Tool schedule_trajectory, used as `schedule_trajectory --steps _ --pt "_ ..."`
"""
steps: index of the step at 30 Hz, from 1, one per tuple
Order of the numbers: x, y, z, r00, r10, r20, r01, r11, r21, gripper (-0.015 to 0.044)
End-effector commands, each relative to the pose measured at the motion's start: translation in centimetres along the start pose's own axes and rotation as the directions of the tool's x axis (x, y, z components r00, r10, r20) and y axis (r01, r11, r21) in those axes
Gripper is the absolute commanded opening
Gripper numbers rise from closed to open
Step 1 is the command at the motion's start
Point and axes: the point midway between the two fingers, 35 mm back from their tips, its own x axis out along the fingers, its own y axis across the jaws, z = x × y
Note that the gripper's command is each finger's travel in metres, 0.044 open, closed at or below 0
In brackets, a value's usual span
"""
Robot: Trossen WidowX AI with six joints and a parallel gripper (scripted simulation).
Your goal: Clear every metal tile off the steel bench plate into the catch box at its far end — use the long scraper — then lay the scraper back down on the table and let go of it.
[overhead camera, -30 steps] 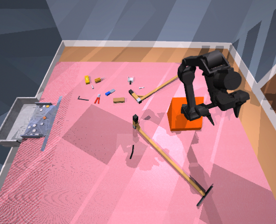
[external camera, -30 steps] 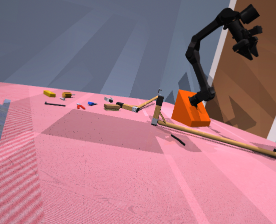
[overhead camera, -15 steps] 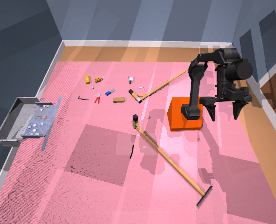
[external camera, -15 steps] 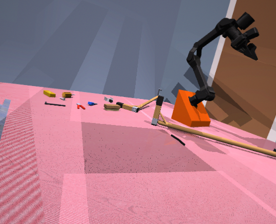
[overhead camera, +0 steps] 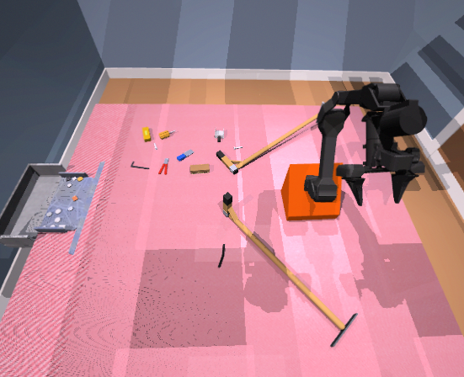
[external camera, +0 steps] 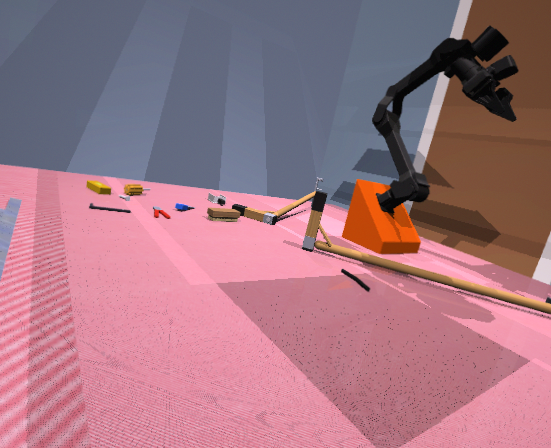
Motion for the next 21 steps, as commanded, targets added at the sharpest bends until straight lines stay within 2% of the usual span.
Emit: schedule_trajectory --steps 1,11,21 --pt "1.6 0.3 0.2 0.997 0.08 -0.023 -0.079 0.997 0.025 0.044" --pt "5.3 2.0 1.2 0.947 0.318 -0.05 -0.312 0.945 0.1 0.044" --pt "8.3 4.6 1.6 0.84 0.538 -0.071 -0.52 0.835 0.18 0.044"
